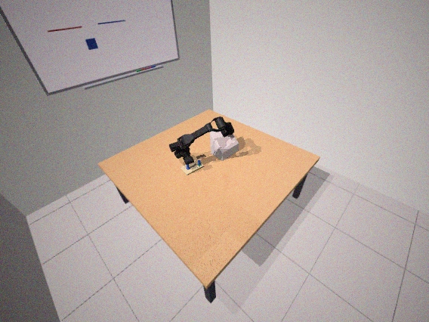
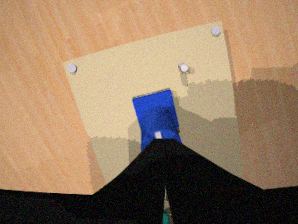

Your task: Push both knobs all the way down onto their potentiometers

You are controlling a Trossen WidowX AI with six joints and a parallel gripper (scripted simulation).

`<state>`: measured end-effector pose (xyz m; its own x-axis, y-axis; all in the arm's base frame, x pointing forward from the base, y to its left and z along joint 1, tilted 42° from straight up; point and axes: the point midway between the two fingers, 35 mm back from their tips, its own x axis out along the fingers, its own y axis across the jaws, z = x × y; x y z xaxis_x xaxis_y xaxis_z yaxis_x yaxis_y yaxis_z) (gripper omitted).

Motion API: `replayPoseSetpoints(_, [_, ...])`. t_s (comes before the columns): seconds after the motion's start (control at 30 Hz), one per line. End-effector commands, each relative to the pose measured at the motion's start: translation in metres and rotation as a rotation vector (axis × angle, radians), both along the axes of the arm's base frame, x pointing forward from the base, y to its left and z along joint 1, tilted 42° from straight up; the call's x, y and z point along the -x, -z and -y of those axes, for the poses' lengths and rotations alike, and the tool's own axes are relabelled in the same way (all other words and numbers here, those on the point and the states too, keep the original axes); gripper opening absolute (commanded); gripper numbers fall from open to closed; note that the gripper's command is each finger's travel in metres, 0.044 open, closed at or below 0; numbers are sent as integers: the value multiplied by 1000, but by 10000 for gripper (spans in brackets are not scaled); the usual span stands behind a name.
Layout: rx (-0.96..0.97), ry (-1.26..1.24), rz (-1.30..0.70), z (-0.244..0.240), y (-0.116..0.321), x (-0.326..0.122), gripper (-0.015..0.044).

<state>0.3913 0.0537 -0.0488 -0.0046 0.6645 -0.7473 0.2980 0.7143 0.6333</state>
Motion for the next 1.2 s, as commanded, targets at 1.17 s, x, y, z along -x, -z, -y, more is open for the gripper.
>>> replayPoseSetpoints(1.17, [-6,-3,0,-7,6,0,0])
